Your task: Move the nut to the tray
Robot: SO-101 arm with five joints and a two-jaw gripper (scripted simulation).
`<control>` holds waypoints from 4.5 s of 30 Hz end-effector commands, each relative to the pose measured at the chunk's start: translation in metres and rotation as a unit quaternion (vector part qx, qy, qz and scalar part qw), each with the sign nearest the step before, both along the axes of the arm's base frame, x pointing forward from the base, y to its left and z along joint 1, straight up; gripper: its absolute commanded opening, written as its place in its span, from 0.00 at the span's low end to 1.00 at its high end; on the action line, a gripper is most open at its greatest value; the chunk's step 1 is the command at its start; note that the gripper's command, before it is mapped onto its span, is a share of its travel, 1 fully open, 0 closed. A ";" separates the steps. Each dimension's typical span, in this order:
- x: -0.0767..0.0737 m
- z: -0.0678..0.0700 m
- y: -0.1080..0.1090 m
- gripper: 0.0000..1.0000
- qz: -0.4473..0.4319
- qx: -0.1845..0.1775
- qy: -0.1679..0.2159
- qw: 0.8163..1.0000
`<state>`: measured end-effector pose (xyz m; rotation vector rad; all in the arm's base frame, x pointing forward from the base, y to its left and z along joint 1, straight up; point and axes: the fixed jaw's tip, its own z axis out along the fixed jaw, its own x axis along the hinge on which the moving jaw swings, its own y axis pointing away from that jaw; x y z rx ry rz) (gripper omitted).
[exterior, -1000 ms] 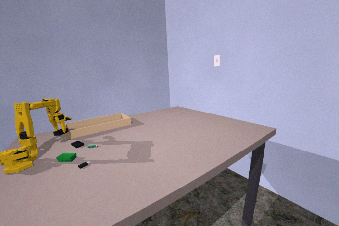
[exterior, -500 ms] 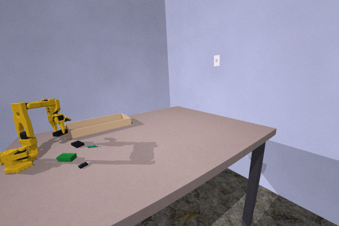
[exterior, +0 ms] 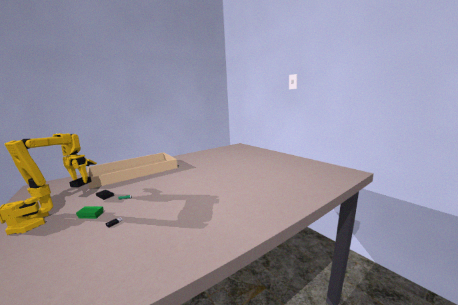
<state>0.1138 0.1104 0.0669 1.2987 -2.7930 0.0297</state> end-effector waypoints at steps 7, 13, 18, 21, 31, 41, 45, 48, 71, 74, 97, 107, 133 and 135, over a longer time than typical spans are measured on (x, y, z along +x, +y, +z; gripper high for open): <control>0.005 0.006 0.000 0.20 0.001 0.022 -0.024 0.999; 0.005 0.006 0.000 0.20 0.001 0.022 -0.024 0.999; 0.005 0.006 0.000 0.20 0.001 0.022 -0.024 0.999; 0.005 0.006 0.000 0.20 0.001 0.022 -0.024 0.999; 0.007 0.005 -0.003 0.20 0.001 0.022 -0.024 0.999; 0.008 0.004 -0.004 0.20 0.001 0.022 -0.024 0.999; 0.008 0.004 -0.004 0.20 0.001 0.022 -0.024 0.999; 0.008 0.004 -0.004 0.20 0.001 0.022 -0.024 0.999; 0.008 -0.001 -0.003 0.20 0.001 0.022 -0.024 0.999; 0.009 -0.003 -0.003 0.20 0.001 0.022 -0.024 0.999; 0.009 -0.036 -0.003 0.20 0.001 0.022 -0.024 0.999; 0.008 -0.045 -0.003 0.20 0.001 0.022 -0.024 0.999; 0.008 -0.049 -0.004 0.20 0.001 0.022 -0.024 0.999; 0.008 -0.049 -0.004 0.20 0.001 0.022 -0.024 0.999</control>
